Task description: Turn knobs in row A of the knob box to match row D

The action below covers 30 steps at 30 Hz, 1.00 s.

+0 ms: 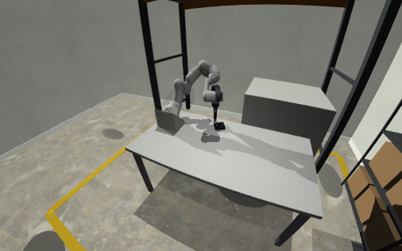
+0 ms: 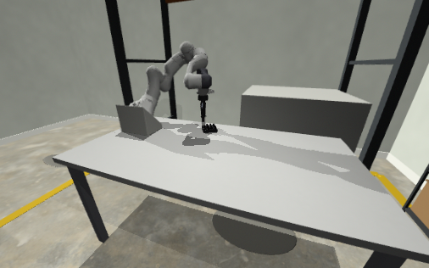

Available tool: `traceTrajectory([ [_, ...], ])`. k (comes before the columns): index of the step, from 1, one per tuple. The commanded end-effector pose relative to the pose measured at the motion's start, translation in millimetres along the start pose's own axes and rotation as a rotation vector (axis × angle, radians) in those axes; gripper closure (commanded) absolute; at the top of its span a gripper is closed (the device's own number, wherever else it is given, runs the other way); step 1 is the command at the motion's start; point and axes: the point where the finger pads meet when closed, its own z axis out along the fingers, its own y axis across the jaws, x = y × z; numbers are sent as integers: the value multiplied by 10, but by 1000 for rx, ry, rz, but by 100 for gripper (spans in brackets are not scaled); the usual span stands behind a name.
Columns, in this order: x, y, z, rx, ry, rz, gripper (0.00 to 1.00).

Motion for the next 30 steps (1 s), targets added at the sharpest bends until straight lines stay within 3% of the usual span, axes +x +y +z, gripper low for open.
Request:
traceTrajectory([
  [1, 2, -4, 16, 1, 1, 0, 95],
  [22, 2, -4, 16, 1, 1, 136, 95],
  [30, 2, -4, 16, 1, 1, 304, 95],
])
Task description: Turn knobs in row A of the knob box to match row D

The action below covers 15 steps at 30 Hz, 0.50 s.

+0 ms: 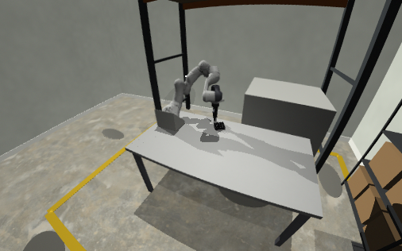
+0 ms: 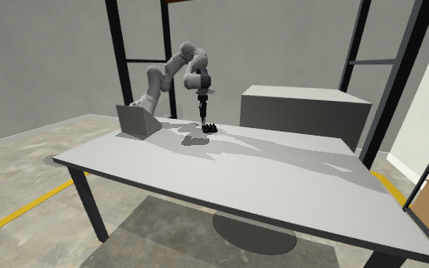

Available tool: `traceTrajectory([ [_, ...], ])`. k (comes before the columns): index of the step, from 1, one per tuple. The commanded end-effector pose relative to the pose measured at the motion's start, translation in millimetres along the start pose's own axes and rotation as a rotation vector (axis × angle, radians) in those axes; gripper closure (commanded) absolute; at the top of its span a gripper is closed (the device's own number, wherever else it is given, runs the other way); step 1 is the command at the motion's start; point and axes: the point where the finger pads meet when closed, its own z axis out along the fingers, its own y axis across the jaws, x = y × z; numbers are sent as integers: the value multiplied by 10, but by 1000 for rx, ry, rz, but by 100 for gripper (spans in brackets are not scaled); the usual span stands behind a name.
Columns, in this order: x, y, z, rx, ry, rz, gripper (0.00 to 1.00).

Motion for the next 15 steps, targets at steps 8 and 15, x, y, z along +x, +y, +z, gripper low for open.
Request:
traceTrajectory([
  [8, 3, -5, 15, -3, -6, 249, 95],
  [15, 3, -5, 15, -3, -6, 362, 95],
])
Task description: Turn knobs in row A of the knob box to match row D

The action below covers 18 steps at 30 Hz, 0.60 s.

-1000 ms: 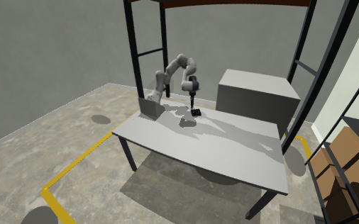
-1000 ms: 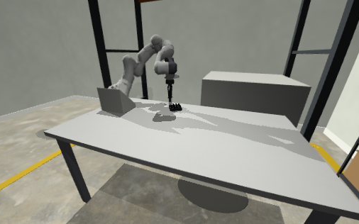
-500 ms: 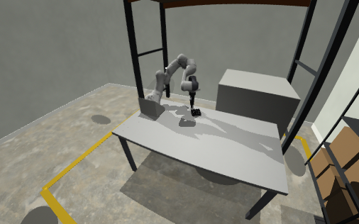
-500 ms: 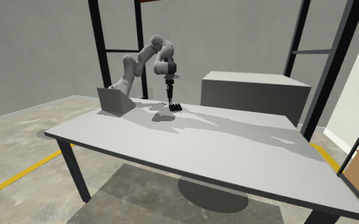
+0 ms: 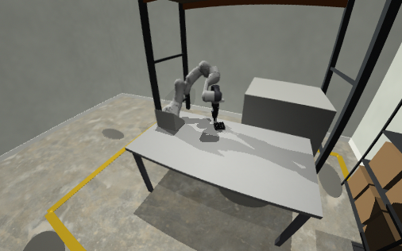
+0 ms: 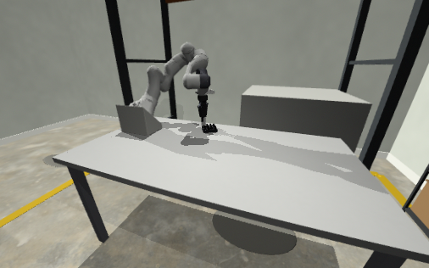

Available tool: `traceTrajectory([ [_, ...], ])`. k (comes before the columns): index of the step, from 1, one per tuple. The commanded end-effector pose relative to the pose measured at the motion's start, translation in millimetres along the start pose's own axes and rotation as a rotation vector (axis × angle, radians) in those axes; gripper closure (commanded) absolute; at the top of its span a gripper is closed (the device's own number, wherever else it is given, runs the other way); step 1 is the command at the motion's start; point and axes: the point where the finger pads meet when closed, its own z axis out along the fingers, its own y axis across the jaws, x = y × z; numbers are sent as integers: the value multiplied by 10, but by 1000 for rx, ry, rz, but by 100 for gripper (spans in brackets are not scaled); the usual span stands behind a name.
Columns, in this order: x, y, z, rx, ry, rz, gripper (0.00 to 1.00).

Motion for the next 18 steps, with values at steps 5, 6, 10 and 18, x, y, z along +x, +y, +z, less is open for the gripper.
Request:
traceTrajectory([
  [5, 2, -6, 15, -6, -8, 215, 95],
  [6, 2, -6, 15, -6, -8, 230, 95],
  [10, 2, -6, 15, -6, -8, 275, 95],
  [18, 2, -6, 15, -7, -8, 401, 95],
])
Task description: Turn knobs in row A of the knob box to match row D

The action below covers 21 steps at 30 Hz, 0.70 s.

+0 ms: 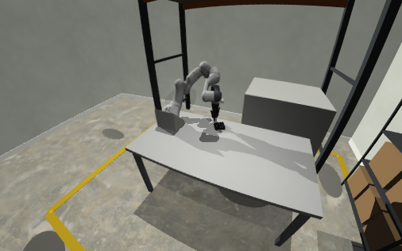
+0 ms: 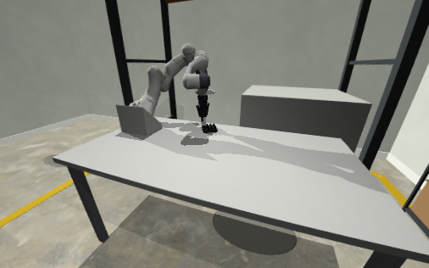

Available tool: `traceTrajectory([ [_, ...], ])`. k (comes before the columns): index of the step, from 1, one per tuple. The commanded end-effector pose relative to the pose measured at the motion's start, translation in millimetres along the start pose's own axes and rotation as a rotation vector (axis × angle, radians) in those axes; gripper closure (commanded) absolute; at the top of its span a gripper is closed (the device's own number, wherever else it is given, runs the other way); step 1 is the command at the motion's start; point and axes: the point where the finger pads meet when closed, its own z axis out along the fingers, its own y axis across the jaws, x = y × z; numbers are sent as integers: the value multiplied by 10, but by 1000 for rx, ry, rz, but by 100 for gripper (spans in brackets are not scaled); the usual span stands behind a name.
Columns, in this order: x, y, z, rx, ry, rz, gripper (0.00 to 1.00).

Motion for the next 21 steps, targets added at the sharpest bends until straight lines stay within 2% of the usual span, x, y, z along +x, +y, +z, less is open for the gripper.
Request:
traceTrajectory([
  [1, 1, -5, 15, -8, -7, 156, 95],
  [21, 1, -5, 15, -9, -6, 383, 95],
])
